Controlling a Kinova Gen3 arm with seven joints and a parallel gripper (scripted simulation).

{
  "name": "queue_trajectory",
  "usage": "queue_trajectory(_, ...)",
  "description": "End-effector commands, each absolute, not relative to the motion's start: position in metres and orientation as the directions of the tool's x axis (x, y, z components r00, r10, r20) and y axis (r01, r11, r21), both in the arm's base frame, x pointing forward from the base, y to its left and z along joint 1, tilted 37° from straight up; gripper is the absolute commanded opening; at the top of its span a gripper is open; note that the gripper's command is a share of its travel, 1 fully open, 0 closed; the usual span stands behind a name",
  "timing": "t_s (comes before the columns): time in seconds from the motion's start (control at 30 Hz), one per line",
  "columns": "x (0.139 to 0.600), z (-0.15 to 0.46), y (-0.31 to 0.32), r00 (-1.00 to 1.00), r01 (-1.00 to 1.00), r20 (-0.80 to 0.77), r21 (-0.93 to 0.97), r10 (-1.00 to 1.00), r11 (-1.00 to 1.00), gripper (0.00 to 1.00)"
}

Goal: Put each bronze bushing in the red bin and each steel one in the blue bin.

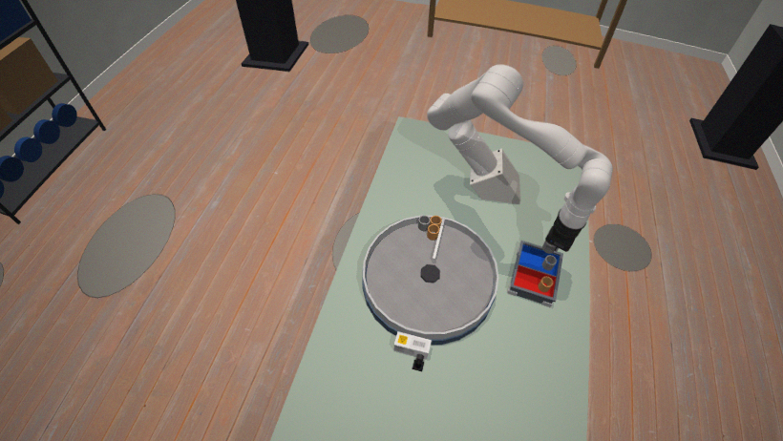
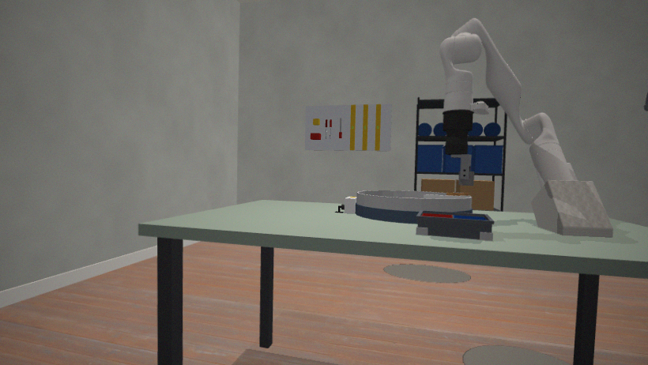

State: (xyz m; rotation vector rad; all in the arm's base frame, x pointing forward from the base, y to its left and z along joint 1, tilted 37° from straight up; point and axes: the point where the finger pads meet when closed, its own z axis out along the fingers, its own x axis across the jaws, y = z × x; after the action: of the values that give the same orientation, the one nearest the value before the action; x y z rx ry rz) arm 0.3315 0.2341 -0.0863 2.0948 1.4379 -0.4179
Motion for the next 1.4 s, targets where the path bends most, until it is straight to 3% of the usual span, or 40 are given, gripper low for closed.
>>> queue_trajectory(0.0, 0.332, -0.093, 0.229, 0.376, 0.925, -0.544, 0.269, 0.75, -0.269, 0.0)
queue_trajectory(0.7, 0.336, -0.148, 0.187, 0.376, 0.925, -0.544, 0.269, 0.75, -0.269, 0.0)
queue_trajectory(1.37, 0.336, -0.153, 0.183, 0.376, 0.925, -0.543, 0.27, 0.75, -0.269, 0.0)
